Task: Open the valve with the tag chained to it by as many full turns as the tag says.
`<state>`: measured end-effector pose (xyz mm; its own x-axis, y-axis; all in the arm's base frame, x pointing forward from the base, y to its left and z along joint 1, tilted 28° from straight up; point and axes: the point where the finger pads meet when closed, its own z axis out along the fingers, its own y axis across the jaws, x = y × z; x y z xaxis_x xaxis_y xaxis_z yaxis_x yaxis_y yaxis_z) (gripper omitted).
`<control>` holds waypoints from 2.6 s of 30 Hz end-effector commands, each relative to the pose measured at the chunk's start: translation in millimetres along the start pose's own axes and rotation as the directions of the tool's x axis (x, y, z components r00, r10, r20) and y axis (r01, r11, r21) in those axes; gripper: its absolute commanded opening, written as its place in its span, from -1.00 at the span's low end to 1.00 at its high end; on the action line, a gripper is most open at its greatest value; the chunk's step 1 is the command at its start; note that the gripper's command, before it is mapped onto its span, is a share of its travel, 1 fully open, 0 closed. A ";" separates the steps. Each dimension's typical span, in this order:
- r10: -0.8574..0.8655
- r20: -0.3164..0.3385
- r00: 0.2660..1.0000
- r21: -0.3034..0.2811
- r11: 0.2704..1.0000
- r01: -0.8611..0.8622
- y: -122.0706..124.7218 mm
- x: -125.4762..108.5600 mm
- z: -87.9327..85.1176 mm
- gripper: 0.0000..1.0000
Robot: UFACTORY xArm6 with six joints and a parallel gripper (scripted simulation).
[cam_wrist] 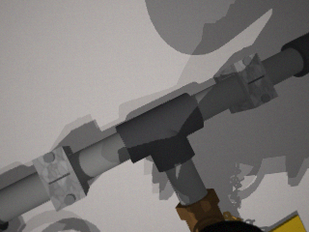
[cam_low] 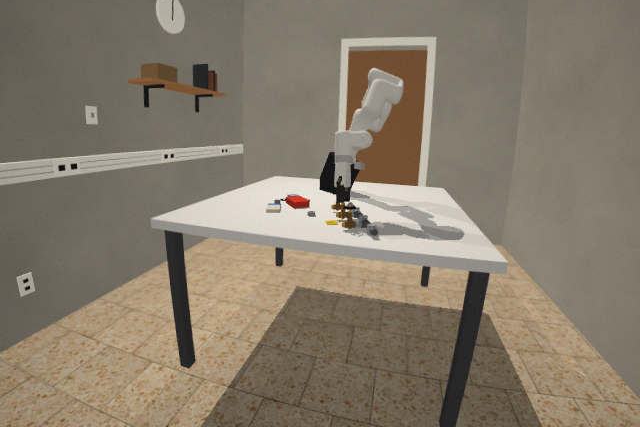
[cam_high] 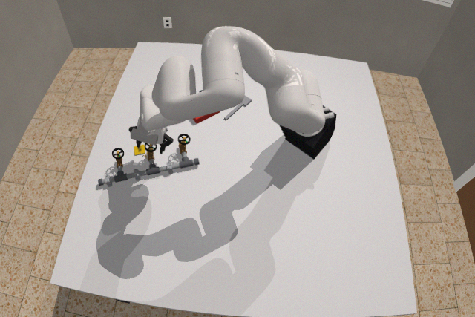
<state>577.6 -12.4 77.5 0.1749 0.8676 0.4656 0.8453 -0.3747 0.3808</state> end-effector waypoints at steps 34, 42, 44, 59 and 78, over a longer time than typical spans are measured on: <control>0.847 -0.017 0.531 -0.004 0.531 -0.848 1.9 0.5 -1.2 1.00; 0.992 -0.033 0.125 0.005 0.125 -0.992 1.9 0.5 -1.2 1.00; 0.998 -0.041 0.054 0.009 0.054 -0.999 1.9 0.5 -1.2 1.00; 0.740 -0.048 -0.671 0.054 -0.669 -0.742 1.9 0.5 -1.2 1.00; 0.174 0.000 -0.985 0.004 -0.985 -0.174 1.9 0.5 -1.2 1.00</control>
<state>577.4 -12.3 77.3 0.0079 -0.9318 -0.3629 -0.8028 0.2105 -0.5579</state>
